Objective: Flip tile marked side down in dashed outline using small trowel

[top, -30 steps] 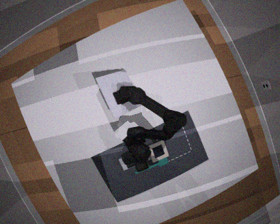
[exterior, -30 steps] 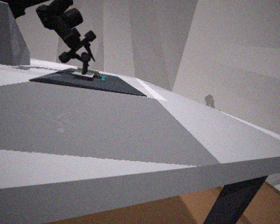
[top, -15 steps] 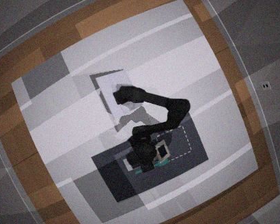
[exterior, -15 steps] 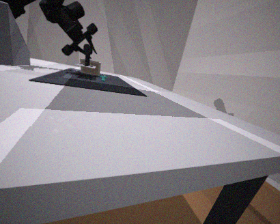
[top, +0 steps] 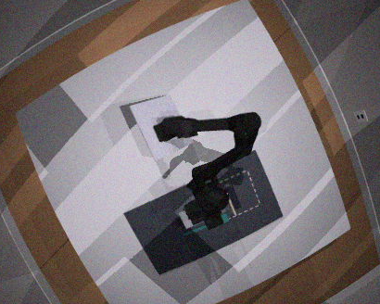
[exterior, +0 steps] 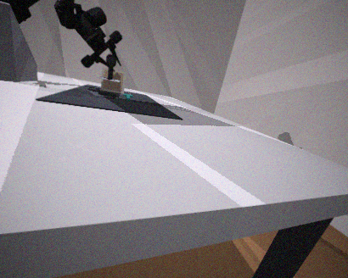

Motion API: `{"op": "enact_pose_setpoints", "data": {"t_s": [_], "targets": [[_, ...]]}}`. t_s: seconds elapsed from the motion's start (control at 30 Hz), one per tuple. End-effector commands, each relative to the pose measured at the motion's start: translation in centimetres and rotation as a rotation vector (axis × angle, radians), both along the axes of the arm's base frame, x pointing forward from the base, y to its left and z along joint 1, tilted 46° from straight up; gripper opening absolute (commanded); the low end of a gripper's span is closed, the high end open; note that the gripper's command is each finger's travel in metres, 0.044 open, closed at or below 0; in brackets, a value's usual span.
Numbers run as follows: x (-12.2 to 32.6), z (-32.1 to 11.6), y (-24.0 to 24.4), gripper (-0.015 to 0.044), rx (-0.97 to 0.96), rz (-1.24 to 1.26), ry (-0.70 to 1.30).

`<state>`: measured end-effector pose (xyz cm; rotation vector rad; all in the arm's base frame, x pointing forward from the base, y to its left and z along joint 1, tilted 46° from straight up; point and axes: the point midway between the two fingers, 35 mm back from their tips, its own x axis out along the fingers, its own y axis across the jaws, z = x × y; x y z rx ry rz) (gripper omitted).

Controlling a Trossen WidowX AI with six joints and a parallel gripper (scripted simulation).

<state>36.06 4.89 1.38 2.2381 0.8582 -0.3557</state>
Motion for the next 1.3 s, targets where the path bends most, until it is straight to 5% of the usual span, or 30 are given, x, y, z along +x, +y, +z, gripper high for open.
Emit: {"op": "enact_pose_setpoints", "data": {"t_s": [0.0, 0.63, 1.27], "targets": [[0.0, 0.7, 0.4, 0.0, -0.003, -0.015, -0.004], [0.0, -1.5, -6.0, 0.0, -0.007, -0.015, -0.006], [0.0, -1.5, -6.1, 0.0, -0.006, -0.015, -0.006]]}}
